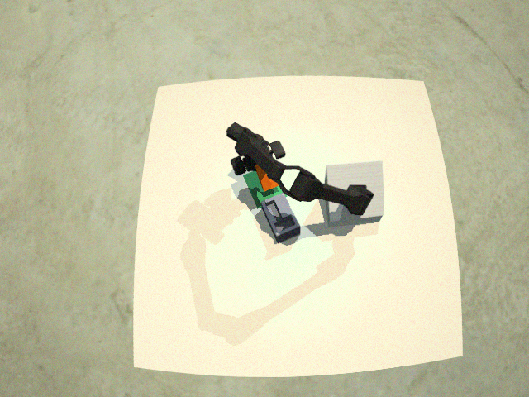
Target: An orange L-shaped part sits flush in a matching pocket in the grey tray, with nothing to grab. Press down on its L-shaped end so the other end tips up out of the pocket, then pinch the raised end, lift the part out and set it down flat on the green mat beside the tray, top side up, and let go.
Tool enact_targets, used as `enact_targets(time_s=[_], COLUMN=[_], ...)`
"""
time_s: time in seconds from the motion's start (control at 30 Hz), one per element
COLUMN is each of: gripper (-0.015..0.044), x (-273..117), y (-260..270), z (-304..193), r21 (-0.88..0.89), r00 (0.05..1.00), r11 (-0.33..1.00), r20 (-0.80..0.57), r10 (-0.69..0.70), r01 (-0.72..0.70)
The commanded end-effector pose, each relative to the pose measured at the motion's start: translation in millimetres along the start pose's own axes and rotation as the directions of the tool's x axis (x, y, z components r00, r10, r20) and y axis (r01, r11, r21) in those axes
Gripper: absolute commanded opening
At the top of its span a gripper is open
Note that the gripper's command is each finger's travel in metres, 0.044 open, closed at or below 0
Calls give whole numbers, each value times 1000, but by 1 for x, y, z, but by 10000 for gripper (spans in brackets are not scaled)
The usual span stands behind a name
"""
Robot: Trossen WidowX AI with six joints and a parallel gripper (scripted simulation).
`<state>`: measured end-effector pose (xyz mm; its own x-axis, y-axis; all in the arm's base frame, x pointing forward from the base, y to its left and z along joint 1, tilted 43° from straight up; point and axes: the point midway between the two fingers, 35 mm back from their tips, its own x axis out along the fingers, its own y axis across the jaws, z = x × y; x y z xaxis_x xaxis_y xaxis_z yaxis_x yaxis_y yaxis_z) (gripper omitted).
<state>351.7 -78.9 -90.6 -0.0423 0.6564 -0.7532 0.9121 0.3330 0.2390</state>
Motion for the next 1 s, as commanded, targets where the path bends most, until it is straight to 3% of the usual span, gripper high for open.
enact_targets(time_s=[0.0, 0.97], gripper=[0, 0], x=[8, 31], y=[-1, -1], z=[-2, -3], r21=[5, 5], r00=[1000, 1000], r11=[1000, 1000], r20=[-9, -10], r10=[-2, -2], r01=[2, 2])
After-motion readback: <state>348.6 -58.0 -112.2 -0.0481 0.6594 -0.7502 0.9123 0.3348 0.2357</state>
